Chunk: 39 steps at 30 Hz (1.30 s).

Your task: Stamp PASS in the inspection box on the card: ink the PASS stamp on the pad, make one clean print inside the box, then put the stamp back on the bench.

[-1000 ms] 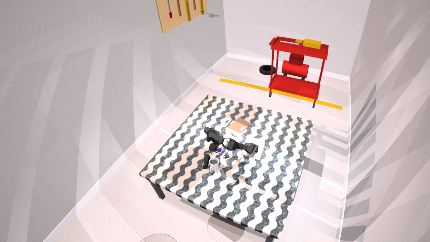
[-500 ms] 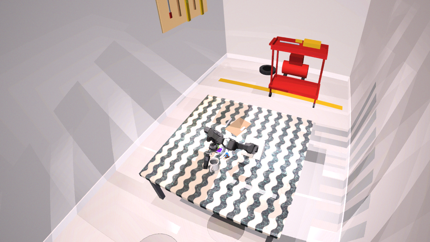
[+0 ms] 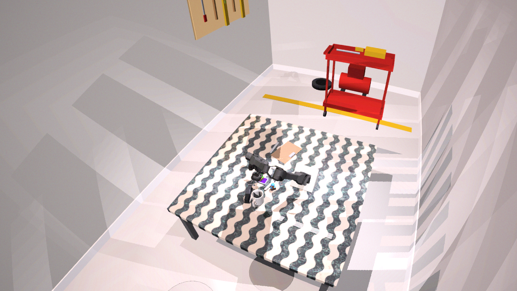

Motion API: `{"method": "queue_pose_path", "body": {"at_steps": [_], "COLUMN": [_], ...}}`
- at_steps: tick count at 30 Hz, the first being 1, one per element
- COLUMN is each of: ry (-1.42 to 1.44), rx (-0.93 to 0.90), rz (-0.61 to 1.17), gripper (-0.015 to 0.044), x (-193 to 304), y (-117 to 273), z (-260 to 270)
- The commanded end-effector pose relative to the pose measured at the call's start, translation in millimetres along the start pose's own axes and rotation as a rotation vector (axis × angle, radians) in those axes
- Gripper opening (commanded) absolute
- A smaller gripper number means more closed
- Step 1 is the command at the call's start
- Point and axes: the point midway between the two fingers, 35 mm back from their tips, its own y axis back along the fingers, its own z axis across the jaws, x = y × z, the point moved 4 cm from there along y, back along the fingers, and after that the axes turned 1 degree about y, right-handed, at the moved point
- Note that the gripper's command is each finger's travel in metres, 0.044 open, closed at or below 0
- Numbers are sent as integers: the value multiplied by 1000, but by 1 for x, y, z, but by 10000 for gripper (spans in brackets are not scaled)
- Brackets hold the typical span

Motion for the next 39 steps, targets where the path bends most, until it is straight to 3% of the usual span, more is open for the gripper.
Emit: {"method": "queue_pose_path", "body": {"at_steps": [1,39], "ry": [-3,-3], "rx": [-5,-3], "rz": [6,6], "gripper": [0,0], "x": [1,0], "y": [-3,19], "z": [1,0]}}
